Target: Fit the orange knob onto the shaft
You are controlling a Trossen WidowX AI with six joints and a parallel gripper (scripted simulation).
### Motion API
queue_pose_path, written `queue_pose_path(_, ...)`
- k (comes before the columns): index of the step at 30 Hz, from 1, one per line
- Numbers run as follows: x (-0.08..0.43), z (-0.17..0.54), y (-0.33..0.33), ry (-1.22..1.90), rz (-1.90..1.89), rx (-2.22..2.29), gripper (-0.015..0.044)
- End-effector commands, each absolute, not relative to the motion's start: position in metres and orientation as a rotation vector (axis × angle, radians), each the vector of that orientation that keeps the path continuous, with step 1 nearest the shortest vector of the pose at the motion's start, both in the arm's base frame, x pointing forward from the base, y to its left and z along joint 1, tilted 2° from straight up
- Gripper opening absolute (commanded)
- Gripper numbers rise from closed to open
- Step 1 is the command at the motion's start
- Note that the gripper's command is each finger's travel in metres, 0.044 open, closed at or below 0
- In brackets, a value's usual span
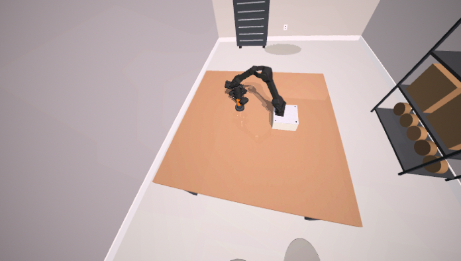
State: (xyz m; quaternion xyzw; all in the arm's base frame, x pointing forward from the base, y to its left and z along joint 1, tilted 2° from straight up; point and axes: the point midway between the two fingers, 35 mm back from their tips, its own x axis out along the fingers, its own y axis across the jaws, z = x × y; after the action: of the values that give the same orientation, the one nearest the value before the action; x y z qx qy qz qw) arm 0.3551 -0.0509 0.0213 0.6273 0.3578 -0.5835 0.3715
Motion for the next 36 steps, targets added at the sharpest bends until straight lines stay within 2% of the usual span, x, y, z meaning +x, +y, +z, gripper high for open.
queue_pose_path(1, 0.3558, 0.0174, -0.0509, 0.917, -1.496, 1.609, 0.0)
queue_pose_path(21, 0.3545, 0.0108, -0.0506, 0.918, -1.496, 1.608, 0.0)
queue_pose_path(36, 0.3545, 0.0108, -0.0506, 0.918, -1.496, 1.608, 0.0394)
